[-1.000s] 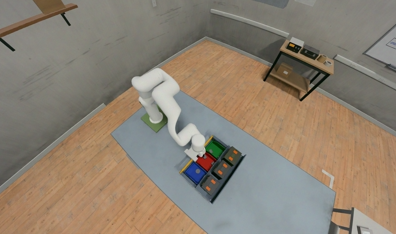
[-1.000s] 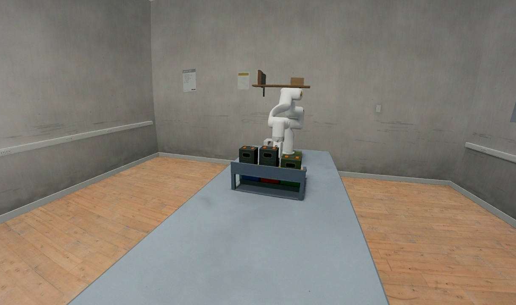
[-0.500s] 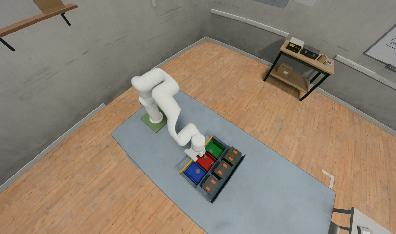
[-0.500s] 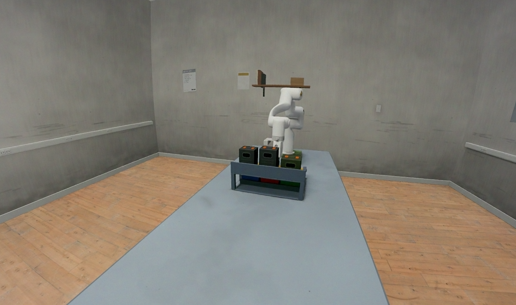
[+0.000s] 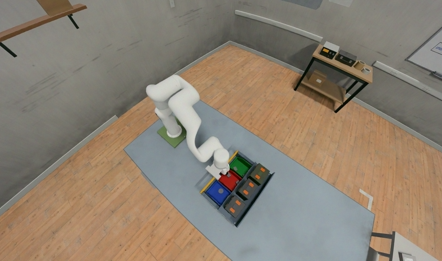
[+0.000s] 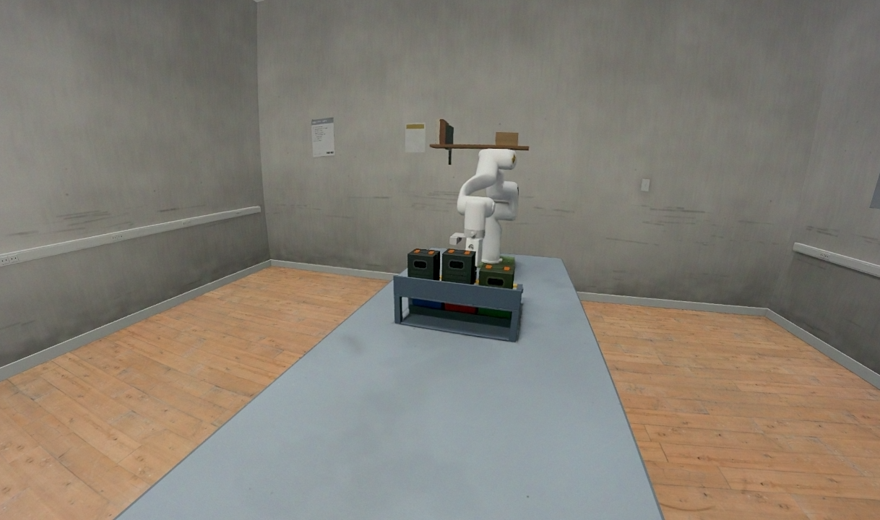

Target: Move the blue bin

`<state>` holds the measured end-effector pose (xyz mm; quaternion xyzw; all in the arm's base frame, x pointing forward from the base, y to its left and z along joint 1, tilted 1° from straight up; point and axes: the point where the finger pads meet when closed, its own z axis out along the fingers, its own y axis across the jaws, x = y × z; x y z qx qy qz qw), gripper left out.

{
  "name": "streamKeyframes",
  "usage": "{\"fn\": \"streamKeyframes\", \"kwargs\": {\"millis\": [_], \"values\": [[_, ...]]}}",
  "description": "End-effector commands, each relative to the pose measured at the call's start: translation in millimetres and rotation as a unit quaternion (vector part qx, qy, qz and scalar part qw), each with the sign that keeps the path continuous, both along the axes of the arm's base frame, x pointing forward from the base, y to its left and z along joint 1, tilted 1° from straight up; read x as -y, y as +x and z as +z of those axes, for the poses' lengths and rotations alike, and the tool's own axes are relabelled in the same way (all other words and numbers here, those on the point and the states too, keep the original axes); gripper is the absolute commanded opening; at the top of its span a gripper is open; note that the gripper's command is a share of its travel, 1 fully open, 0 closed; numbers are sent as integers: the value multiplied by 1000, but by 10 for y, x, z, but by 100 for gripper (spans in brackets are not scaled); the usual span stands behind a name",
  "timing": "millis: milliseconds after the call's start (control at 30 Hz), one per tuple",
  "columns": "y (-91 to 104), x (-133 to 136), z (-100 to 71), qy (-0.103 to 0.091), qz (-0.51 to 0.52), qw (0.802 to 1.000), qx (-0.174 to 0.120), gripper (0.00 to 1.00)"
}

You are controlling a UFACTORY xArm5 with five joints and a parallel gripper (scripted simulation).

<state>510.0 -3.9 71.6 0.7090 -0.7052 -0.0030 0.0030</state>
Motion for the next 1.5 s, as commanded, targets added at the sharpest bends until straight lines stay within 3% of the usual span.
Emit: {"fn": "streamKeyframes", "kwargs": {"millis": [0,900,1067,1467], "values": [[16,0,40,6,0,1000,2,0],[17,2,149,6,0,1000,2,0],[18,3,246,6,0,1000,3,0],[18,3,249,6,0,1000,3,0]]}}
